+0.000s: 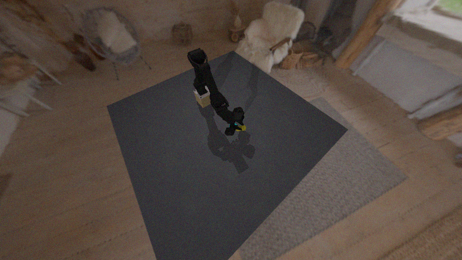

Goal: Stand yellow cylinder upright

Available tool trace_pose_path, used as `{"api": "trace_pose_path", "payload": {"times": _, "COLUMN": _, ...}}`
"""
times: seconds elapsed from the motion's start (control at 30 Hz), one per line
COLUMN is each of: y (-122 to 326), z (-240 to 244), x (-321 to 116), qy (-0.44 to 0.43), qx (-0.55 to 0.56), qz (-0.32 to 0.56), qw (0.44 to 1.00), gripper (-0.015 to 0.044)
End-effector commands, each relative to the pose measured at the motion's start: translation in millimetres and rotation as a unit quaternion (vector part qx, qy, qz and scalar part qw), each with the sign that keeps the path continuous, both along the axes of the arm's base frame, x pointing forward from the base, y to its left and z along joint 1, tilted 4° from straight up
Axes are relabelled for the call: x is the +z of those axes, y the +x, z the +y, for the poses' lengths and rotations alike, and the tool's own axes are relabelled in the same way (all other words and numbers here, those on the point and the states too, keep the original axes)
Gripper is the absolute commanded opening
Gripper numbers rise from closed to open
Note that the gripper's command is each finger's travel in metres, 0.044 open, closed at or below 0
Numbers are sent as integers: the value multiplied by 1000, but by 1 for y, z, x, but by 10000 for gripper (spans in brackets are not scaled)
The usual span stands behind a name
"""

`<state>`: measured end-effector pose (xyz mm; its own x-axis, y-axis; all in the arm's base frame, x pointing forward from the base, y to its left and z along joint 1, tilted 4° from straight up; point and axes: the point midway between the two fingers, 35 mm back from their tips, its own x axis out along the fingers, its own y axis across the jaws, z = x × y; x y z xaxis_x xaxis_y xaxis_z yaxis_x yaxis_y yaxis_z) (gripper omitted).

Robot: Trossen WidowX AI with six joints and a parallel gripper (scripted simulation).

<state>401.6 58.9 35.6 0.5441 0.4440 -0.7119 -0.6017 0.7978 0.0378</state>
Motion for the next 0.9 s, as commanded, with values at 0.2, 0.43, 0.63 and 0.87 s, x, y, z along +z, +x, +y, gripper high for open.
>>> {"api": "trace_pose_path", "payload": {"times": 0.2, "y": -1, "z": -2, "x": -3, "qy": 27, "qx": -2, "qz": -19, "qw": 999, "gripper": 105}}
{"api": "trace_pose_path", "payload": {"times": 0.43, "y": -1, "z": -4, "x": -2, "qy": 43, "qx": -2, "qz": -35, "qw": 998, "gripper": 105}}
{"api": "trace_pose_path", "payload": {"times": 0.63, "y": -2, "z": -6, "x": -2, "qy": 56, "qx": -1, "qz": -50, "qw": 997, "gripper": 105}}
{"api": "trace_pose_path", "payload": {"times": 0.87, "y": -3, "z": -7, "x": -1, "qy": 70, "qx": 1, "qz": -66, "qw": 995, "gripper": 105}}
